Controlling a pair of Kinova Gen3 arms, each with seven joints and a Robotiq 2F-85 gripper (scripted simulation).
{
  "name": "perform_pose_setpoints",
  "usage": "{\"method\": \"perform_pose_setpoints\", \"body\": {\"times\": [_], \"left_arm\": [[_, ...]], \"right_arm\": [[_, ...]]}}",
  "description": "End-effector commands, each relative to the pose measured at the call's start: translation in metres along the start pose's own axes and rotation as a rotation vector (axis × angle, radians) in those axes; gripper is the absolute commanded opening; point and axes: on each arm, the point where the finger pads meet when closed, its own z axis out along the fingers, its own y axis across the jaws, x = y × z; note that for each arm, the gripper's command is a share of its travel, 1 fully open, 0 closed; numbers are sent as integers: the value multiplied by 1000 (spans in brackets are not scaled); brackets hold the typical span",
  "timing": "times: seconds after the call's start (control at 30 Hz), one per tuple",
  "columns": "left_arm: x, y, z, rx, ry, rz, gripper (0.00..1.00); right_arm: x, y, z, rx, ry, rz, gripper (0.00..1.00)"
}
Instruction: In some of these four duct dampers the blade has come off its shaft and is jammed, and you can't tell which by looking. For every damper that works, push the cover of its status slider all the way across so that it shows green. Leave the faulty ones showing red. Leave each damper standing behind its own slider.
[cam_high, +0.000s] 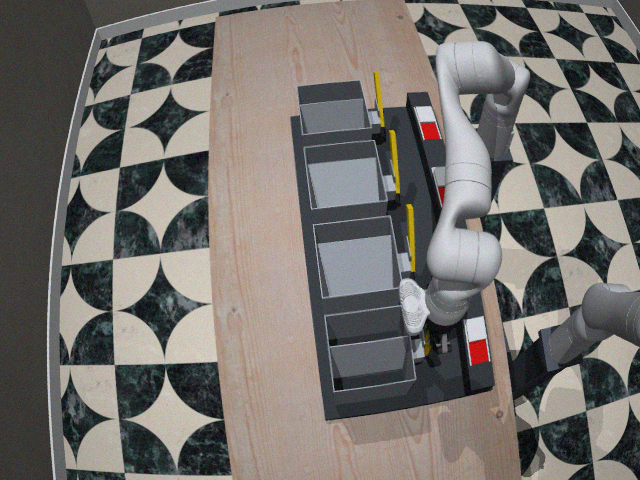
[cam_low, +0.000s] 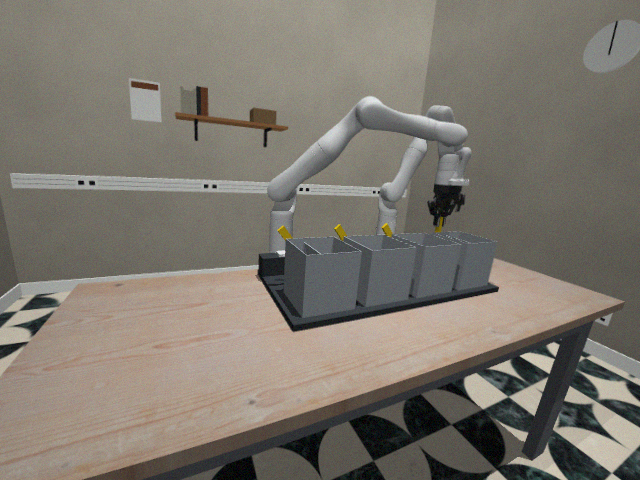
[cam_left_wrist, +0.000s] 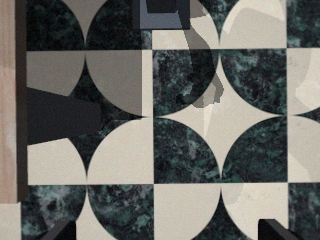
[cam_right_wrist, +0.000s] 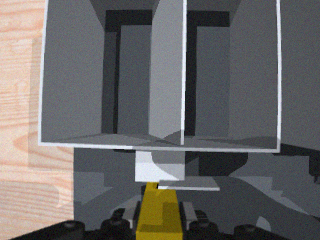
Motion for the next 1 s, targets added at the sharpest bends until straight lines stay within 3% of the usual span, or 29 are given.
{"method": "perform_pose_setpoints", "body": {"times": [0.0, 0.2, 0.63, 0.97], "left_arm": [[0, 0, -1, 0, -2, 0, 1000], [0, 0, -1, 0, -2, 0, 1000], [0, 0, -1, 0, -2, 0, 1000], [0, 0, -1, 0, -2, 0, 1000]], "right_arm": [[0, 0, -1, 2, 1, 0, 258], [0, 0, -1, 2, 1, 0, 258], [0, 0, -1, 2, 1, 0, 436], [0, 0, -1, 2, 1, 0, 436]]}}
